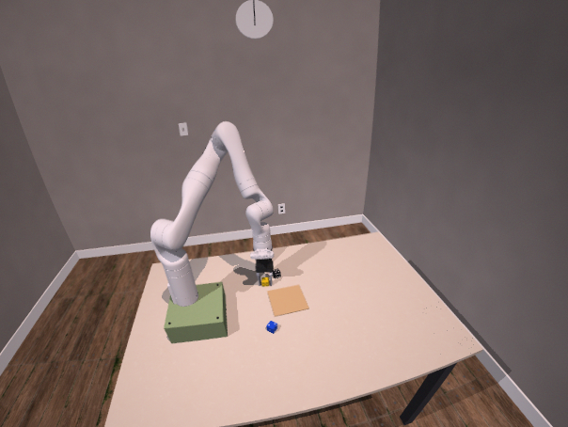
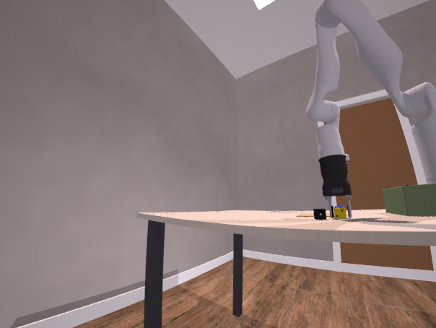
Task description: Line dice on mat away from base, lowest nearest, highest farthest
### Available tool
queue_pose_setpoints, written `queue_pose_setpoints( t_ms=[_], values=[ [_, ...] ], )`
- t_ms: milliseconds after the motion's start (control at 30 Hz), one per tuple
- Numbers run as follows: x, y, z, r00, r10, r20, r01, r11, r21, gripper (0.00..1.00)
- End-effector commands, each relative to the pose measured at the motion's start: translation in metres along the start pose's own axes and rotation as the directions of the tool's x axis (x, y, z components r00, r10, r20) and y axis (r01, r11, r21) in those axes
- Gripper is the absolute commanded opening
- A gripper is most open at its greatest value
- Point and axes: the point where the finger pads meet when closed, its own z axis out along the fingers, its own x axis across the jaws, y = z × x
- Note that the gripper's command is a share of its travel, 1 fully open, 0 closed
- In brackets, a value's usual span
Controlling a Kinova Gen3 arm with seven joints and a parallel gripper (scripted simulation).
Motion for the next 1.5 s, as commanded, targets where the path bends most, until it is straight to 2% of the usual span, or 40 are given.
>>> queue_pose_setpoints(
  t_ms=[0,600,633,1467],
  values=[
    [-0.0004,0.0003,-0.0004,1.000,0.000,0.001,0.000,1.000,-0.001,0.87],
    [-0.0004,0.0003,-0.0004,1.000,0.000,0.001,0.000,1.000,-0.001,0.87],
    [-0.0004,0.0003,-0.0004,1.000,0.000,0.001,0.000,1.000,-0.001,0.57],
    [-0.0004,0.0003,-0.0004,1.000,0.000,0.001,0.000,1.000,-0.001,0.57]
  ],
)
